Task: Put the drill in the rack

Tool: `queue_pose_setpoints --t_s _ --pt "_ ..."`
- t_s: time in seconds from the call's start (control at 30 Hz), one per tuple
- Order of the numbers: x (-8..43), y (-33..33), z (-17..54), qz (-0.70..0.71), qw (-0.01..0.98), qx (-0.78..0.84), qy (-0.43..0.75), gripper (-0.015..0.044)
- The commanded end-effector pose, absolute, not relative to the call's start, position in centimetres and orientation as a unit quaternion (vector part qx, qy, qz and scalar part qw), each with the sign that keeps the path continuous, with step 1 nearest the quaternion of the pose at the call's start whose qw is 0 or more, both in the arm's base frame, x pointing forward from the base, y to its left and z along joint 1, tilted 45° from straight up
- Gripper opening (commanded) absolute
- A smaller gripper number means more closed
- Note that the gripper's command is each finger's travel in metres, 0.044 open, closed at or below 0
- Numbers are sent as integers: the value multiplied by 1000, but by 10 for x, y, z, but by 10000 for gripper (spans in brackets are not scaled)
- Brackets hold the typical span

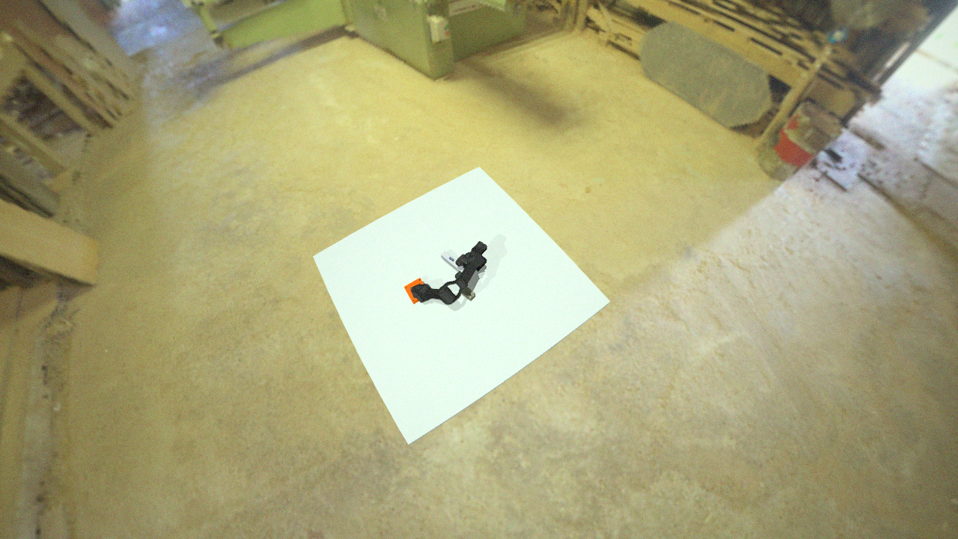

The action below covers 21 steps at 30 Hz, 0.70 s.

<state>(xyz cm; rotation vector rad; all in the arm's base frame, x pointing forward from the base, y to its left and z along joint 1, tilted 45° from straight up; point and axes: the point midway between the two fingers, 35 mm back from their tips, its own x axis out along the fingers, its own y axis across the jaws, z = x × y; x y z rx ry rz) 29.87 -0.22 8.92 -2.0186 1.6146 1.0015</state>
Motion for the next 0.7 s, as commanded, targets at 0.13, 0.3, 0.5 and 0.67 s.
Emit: queue_pose_setpoints --t_s 0.13,0.3,0.5,0.67 --pt "298 -4 90 362 167 -723 564 440" --pt "298 -4 90 362 167 -723 564 440" --pt "299 -7 84 362 167 -723 564 440" --pt "299 -11 76 362 168 -723 564 440"
